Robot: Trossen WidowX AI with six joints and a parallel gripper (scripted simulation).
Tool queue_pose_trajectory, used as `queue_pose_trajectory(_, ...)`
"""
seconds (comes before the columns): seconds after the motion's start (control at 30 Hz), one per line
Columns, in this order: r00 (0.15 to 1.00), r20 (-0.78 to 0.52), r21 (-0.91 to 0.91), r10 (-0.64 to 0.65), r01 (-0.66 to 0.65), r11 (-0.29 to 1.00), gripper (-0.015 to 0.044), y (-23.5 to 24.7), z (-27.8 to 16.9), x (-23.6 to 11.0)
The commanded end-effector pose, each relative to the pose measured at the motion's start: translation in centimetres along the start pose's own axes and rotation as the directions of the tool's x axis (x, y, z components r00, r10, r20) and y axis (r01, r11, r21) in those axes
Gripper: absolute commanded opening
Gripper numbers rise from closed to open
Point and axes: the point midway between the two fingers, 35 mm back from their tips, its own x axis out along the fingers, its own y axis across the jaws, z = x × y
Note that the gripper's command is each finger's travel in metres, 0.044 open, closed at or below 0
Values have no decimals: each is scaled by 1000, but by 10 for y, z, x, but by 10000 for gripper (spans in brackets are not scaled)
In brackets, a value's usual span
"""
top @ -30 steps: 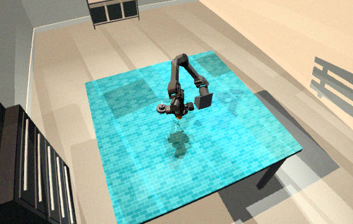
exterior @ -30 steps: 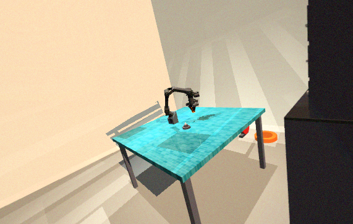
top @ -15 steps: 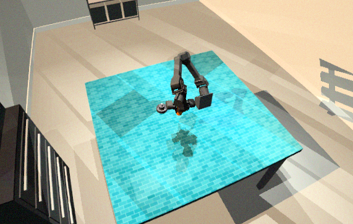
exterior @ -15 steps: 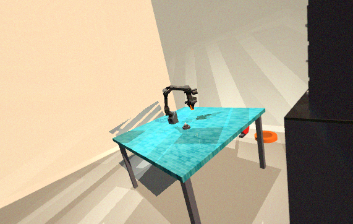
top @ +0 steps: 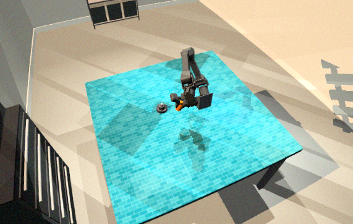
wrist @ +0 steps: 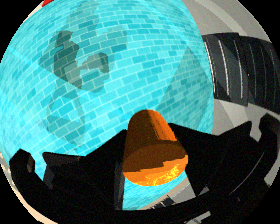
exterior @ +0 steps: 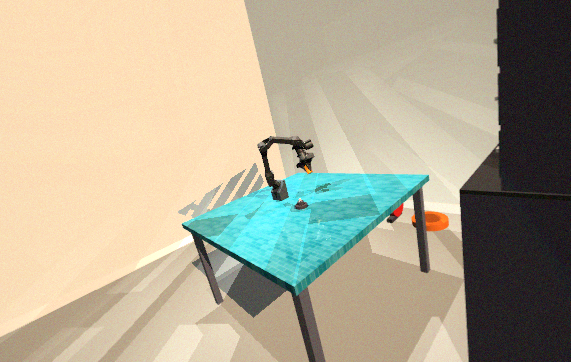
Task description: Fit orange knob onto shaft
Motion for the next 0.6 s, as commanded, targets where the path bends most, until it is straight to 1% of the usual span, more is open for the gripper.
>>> queue_pose_trajectory(0.0,994,3,8,-108,108,994,0,-3,-2,-11)
queue_pose_trajectory(0.3,955,2,8,-296,296,955,0,-6,-7,-30)
queue_pose_trajectory(0.57,890,2,7,-456,456,890,0,-9,-11,-47)
